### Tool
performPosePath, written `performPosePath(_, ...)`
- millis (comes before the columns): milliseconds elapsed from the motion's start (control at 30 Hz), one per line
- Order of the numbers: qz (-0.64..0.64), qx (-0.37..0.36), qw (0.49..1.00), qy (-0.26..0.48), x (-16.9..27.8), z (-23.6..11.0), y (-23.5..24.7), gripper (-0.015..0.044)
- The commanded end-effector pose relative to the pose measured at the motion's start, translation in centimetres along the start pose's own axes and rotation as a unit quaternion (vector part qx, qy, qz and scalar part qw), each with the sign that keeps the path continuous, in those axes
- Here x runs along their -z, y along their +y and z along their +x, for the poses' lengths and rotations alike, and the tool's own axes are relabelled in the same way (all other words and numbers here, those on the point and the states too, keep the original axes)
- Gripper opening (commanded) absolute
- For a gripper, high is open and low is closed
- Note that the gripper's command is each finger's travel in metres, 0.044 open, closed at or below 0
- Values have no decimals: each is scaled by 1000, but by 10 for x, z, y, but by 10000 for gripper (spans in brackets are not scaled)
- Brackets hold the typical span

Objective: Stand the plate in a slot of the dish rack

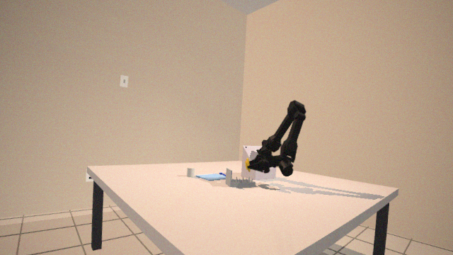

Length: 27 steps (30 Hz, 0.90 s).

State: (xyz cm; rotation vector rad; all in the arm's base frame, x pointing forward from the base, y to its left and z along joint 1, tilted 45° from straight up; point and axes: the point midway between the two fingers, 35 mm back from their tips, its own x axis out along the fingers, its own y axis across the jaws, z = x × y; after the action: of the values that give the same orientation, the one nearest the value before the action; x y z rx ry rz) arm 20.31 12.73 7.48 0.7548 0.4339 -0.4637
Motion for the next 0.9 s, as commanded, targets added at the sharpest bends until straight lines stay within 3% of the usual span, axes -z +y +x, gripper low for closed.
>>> performPosePath(0, 4, -38, 999, -20, 1, -7, 4, 0)
performPosePath(367, 19, -137, 989, -59, 4, -29, 14, 0)
performPosePath(867, 19, -140, 988, -59, 14, -23, 17, 0)
